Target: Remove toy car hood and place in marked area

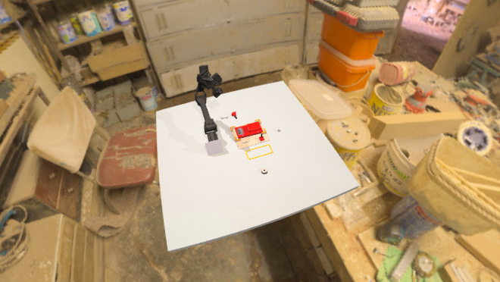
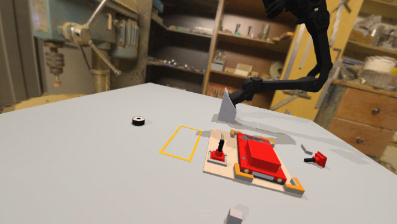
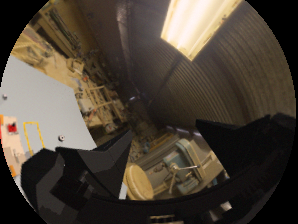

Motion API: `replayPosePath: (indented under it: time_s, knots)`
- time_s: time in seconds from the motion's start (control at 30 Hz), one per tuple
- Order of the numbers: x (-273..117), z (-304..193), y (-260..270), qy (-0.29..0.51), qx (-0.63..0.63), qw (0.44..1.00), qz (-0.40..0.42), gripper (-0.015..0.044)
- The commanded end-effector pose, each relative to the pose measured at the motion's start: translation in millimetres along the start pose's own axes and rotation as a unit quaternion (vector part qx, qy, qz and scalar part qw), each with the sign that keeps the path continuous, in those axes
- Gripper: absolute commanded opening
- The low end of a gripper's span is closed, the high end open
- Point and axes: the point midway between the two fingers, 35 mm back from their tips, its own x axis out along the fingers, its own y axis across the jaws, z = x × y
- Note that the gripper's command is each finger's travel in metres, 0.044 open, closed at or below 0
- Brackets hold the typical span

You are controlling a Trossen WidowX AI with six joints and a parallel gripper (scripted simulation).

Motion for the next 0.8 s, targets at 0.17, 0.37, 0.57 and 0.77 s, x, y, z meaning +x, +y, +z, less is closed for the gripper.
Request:
replayPosePath:
  time_s: [0.17,0.37,0.57,0.77]
  knots:
    - [34,69,112,-0.064,0.019,0.969,0.236,0.0440]
    - [32,107,200,-0.058,0.026,0.913,0.403,0.0440]
    - [8,130,287,-0.017,0.013,0.837,0.547,0.0440]
    - [-23,134,350,0.029,-0.018,0.771,0.636,0.0440]
